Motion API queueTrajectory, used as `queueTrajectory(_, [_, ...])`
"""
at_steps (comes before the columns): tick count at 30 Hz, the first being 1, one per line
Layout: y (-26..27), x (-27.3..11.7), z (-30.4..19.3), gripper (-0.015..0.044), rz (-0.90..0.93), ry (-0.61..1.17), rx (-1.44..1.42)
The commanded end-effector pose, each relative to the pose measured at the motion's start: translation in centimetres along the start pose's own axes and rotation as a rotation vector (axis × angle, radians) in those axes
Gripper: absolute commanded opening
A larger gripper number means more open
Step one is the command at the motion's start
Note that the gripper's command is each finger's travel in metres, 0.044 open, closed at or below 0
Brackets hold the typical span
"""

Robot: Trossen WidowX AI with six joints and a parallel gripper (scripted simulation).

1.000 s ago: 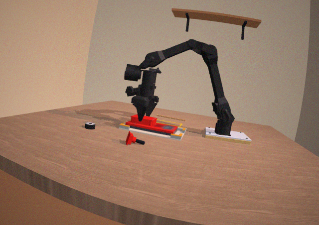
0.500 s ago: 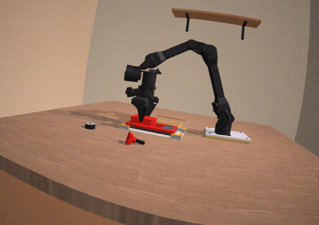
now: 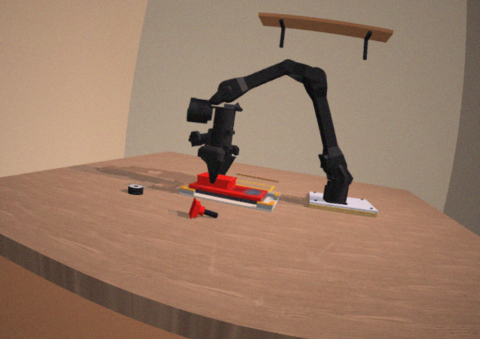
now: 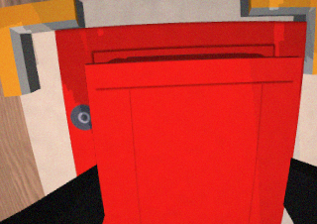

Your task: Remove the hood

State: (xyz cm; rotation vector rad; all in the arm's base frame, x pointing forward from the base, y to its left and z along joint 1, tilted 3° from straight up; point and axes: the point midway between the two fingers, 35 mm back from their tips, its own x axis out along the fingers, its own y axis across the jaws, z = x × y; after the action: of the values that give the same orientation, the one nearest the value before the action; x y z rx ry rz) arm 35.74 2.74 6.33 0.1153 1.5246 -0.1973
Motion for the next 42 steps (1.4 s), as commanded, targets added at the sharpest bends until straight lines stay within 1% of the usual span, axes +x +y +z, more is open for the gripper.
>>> queueTrajectory(1, [0.0, -0.5, 0.1, 0.0000, 0.002, -0.005, 0.001])
queueTrajectory(42, [0.0, -3.5, 0.1, 0.0000, 0.001, -0.004, 0.001])
